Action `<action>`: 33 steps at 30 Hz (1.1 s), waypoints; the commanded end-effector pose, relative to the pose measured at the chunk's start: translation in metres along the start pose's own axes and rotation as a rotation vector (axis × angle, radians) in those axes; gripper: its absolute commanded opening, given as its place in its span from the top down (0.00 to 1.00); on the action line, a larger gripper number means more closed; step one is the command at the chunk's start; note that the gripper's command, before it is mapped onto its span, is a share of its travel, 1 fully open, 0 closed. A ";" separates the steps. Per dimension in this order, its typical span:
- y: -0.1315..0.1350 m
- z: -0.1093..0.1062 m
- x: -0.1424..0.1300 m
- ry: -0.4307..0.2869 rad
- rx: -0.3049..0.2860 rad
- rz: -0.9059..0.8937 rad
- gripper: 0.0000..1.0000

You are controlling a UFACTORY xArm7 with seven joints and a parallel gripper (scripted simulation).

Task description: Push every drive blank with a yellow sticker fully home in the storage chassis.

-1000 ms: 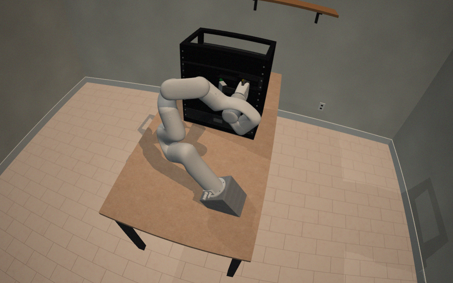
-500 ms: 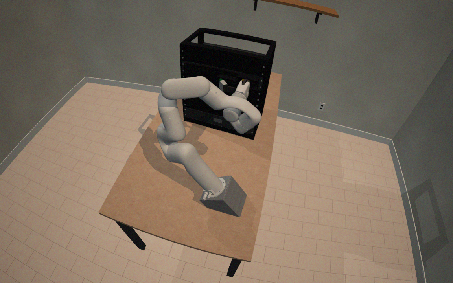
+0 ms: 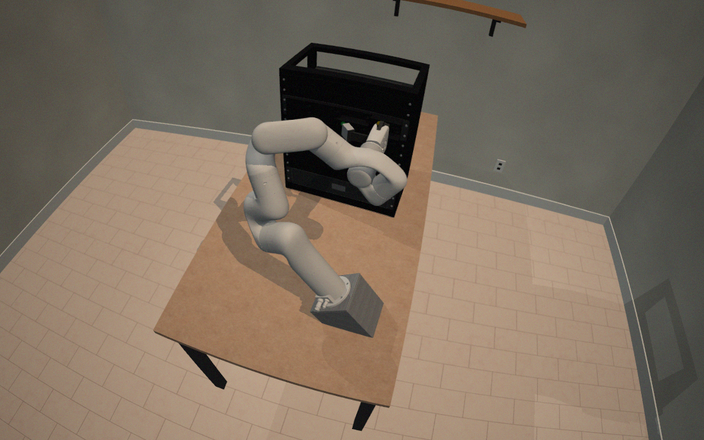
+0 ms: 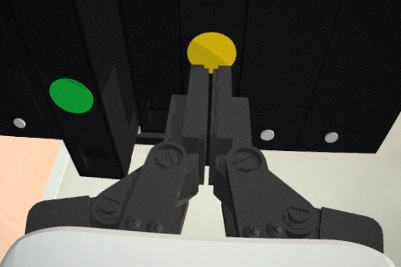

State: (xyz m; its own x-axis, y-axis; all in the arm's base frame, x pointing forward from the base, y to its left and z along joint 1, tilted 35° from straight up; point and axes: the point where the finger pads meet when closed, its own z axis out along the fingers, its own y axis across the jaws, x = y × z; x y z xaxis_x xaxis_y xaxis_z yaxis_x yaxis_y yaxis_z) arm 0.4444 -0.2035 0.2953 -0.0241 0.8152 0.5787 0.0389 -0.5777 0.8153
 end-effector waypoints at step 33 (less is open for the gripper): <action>0.002 0.014 0.000 0.000 -0.003 -0.002 1.00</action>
State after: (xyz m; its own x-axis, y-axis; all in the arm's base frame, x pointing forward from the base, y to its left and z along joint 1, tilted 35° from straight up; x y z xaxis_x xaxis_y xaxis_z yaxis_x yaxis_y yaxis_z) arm 0.4572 -0.2032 0.2951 -0.0238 0.8151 0.5788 0.0389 -0.5778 0.8153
